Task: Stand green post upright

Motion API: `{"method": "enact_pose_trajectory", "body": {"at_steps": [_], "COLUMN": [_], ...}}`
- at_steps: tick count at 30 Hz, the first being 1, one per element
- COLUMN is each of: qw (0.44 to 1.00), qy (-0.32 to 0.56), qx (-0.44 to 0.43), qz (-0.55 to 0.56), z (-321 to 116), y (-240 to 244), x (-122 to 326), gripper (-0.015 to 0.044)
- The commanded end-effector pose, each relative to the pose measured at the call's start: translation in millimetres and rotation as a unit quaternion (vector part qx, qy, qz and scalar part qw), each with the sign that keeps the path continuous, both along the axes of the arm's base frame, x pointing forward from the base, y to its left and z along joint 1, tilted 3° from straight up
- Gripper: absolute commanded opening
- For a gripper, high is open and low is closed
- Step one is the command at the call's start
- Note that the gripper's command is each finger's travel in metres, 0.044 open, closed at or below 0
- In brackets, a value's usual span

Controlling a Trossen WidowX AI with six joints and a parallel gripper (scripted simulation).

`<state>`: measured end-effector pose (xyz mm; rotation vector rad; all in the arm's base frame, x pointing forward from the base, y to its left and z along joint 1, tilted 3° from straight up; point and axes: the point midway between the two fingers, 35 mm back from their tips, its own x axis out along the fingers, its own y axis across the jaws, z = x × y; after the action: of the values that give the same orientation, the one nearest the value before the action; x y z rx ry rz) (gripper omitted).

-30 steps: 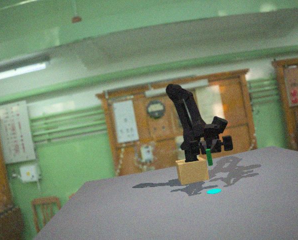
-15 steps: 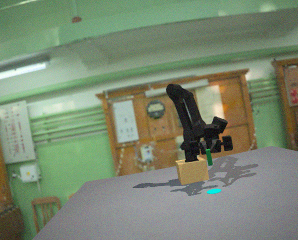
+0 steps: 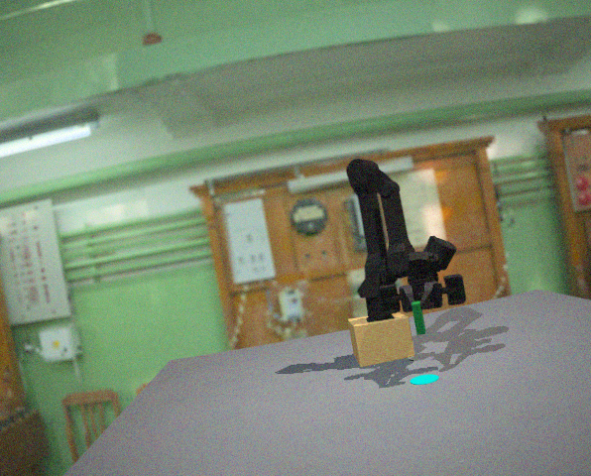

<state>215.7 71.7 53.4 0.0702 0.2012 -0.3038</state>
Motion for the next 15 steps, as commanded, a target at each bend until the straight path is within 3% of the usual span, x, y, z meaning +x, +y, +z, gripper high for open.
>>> {"method": "enact_pose_trajectory", "body": {"at_steps": [1, 15], "qw": [1.000, 1.000], "qy": [0.000, 0.000], "qx": [0.000, 0.000], "qz": [-0.003, -0.006], "z": [-4.4, -20.1], "y": [1.0, 4.4], "x": [0.5, 1.4], "gripper": [0.0023, 0.0023]}}
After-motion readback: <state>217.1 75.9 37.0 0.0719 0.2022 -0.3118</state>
